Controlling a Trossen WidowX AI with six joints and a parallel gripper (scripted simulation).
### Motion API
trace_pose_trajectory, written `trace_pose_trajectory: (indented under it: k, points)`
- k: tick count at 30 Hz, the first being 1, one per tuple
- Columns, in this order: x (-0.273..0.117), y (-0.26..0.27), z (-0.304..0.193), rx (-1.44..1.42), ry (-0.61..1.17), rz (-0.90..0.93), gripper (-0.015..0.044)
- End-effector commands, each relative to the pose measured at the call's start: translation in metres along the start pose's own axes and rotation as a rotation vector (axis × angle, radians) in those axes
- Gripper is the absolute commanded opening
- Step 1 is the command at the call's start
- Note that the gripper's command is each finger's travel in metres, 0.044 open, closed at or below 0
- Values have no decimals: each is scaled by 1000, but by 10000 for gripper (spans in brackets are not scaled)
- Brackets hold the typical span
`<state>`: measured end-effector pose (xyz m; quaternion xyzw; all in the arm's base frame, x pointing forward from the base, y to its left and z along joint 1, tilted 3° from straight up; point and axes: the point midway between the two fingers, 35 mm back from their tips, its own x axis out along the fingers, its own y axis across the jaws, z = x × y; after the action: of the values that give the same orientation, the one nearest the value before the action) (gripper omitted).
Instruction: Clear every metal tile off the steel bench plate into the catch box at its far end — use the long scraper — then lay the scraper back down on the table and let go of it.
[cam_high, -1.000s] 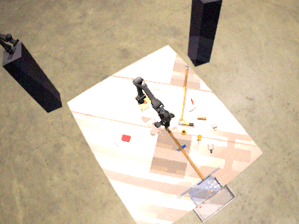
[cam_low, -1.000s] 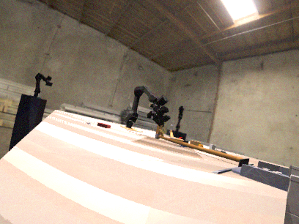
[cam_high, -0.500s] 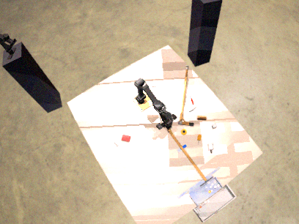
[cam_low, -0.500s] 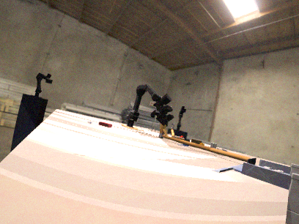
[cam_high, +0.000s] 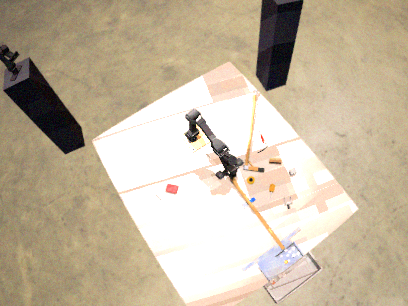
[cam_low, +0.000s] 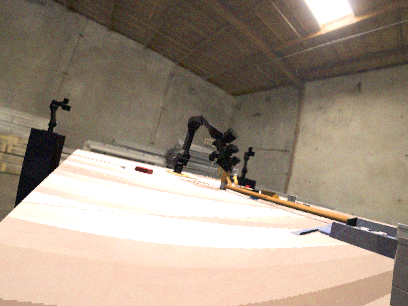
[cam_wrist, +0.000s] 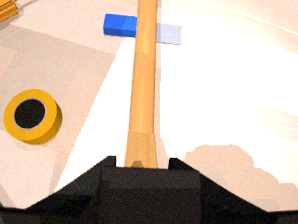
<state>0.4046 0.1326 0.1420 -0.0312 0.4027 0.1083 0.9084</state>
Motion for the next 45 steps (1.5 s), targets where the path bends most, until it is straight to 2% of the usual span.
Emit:
trace_pose_trajectory:
  k: [1,45]
  points:
    - [3,1,9,3,-9,3,0]
    - [40,0,66,3,-15,3,0]
